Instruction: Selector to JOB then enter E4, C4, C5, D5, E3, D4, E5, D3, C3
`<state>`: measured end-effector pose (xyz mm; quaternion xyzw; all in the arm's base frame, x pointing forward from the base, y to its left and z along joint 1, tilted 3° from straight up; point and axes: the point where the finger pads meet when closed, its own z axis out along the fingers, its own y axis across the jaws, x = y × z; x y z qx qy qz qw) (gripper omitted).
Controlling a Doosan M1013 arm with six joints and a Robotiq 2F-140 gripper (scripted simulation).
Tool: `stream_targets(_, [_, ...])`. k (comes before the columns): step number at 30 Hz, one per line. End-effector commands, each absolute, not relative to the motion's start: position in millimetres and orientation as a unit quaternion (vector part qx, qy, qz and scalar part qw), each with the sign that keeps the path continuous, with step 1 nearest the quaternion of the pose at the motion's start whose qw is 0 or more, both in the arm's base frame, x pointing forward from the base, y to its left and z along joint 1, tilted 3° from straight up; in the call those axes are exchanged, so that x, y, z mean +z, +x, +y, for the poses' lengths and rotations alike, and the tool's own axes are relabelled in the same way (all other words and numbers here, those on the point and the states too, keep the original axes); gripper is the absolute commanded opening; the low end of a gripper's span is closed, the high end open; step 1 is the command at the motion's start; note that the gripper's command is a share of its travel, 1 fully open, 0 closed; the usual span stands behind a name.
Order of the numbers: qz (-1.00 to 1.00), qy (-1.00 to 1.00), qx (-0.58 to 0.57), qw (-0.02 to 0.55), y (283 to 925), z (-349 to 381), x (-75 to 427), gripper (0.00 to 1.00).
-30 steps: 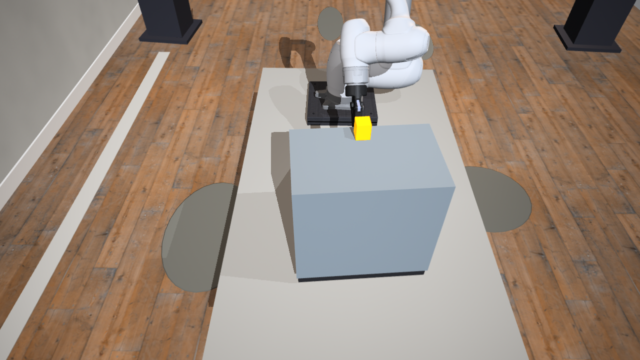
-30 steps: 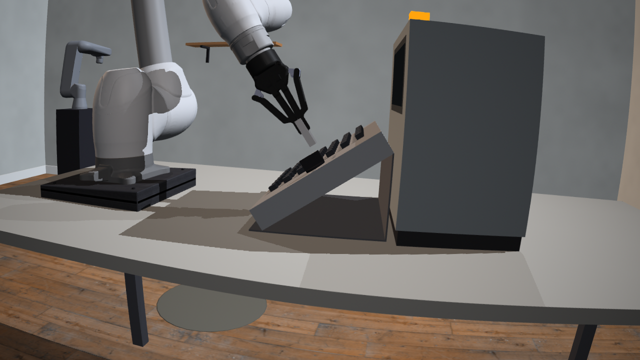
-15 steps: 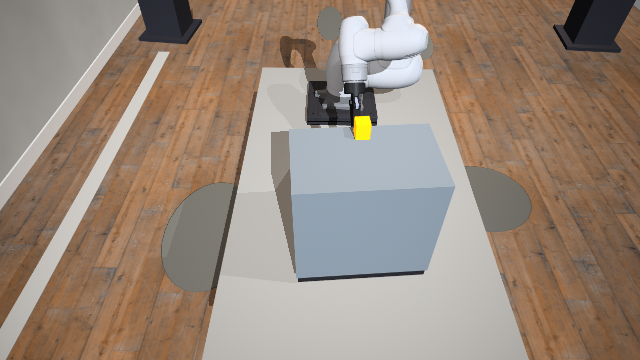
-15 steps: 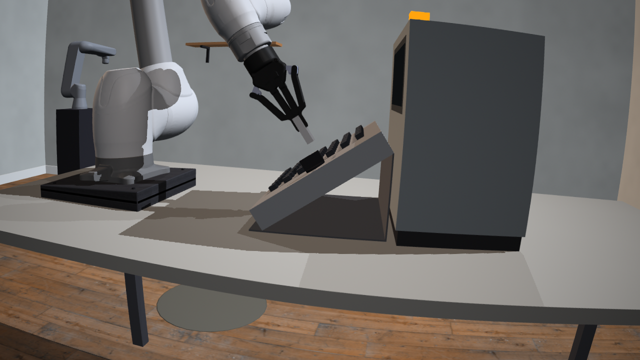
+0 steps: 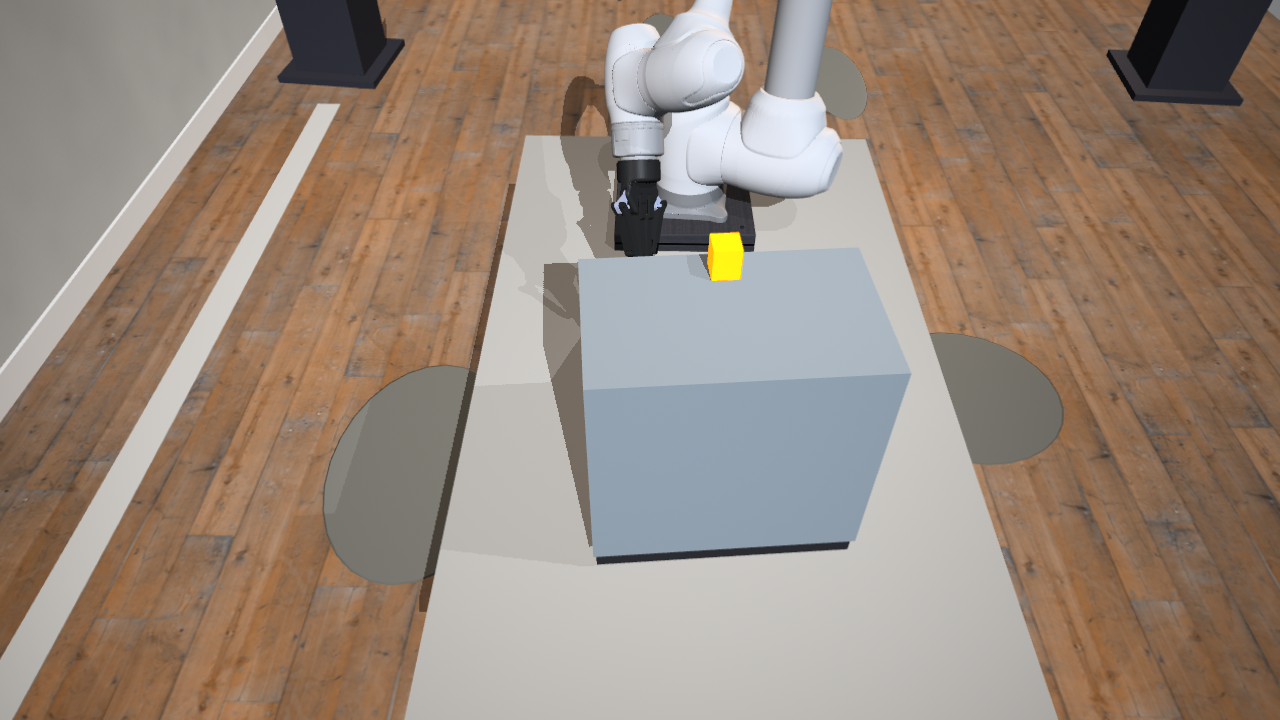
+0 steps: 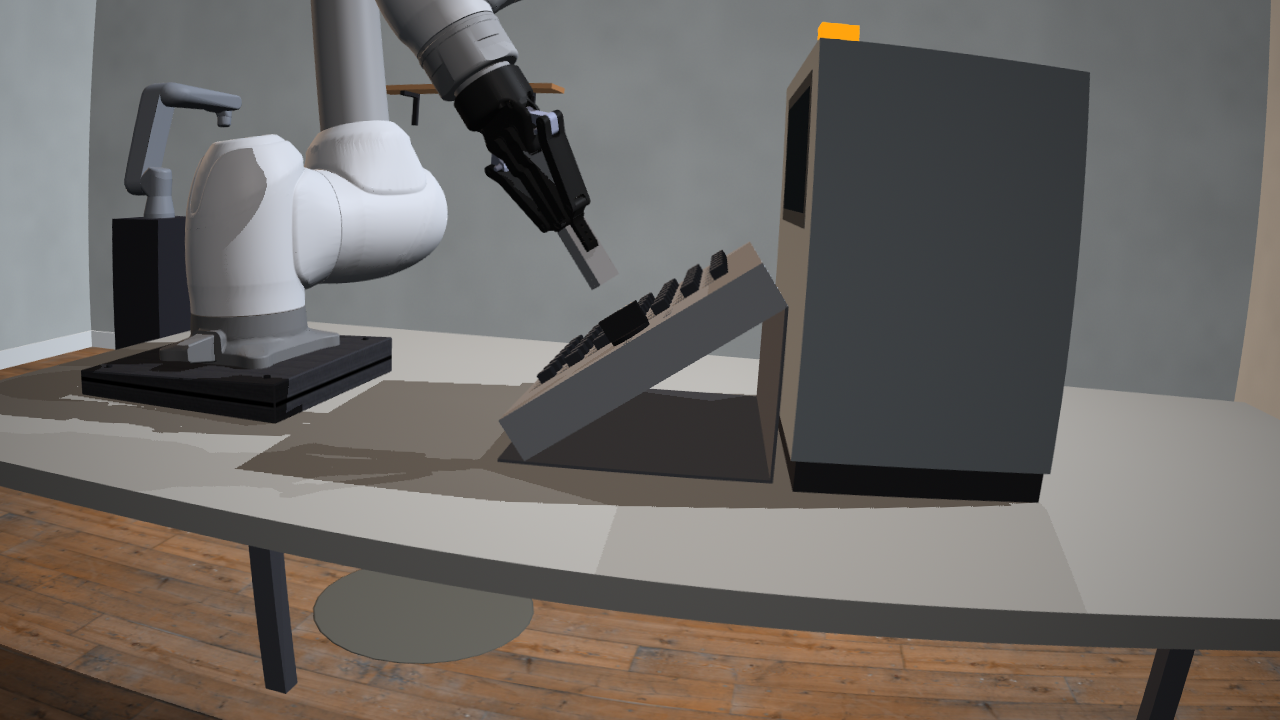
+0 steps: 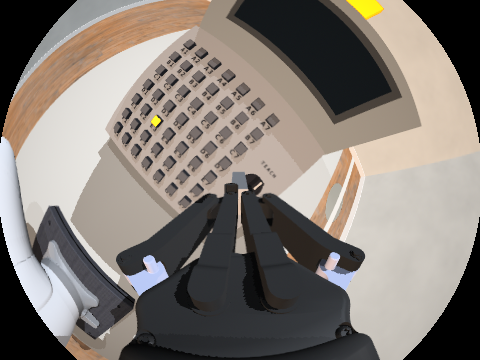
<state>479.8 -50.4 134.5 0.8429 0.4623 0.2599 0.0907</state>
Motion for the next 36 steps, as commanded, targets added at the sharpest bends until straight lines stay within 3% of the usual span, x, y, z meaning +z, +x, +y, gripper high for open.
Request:
stream_targets(1, [0.341, 0.899, 0.271, 0.053, 483.2, -82.7, 138.3, 0.00])
stream_targets(2, [0.320, 0.906, 0.273, 0.046, 483.2, -82.7, 138.3, 0.33])
stream_targets(12, [0.092, 0.956, 0.277, -0.022, 483.2, -82.7, 138.3, 0.33])
stream_targets(36, [0.092, 0.956, 0.277, -0.022, 483.2, -82.7, 138.3, 0.33])
